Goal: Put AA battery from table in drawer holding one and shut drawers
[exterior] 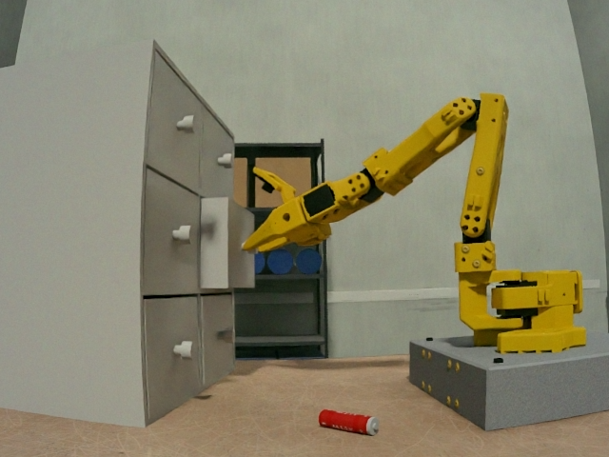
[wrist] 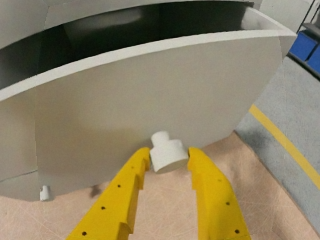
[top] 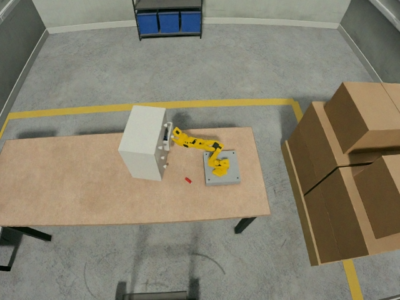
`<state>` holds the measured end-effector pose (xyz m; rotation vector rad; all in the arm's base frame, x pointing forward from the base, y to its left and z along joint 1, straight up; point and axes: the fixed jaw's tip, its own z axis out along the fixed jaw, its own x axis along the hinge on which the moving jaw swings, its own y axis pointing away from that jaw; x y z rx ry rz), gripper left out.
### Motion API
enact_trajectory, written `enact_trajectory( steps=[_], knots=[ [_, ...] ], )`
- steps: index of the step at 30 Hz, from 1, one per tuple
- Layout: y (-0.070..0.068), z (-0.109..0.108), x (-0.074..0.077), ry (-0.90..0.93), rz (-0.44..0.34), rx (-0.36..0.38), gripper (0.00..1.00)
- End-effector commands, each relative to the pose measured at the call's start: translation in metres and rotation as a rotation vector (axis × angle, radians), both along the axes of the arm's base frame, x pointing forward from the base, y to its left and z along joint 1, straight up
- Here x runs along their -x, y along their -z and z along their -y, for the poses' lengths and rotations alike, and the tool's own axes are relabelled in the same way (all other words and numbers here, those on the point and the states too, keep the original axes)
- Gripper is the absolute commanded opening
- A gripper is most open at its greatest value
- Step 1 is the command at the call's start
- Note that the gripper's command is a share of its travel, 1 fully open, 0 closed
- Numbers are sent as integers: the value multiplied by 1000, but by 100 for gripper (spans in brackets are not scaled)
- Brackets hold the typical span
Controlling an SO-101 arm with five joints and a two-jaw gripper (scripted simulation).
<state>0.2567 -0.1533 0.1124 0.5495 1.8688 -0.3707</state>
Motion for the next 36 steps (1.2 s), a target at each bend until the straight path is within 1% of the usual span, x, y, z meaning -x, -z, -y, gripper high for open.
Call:
enact_trajectory(
  steps=[1, 4, 16, 21, 33, 36],
  knots=[
    [-1, -1, -5, -15, 4, 7, 0],
    [-1, -1, -5, -15, 4, 7, 0],
    [-1, 1, -19, -32, 4, 8, 0],
    [-1, 1, -19, -32, 4, 8, 0],
    [-1, 3, -32, -46, 4, 8, 0],
    [-1, 3, -32, -46, 4, 8, 0]
  ],
)
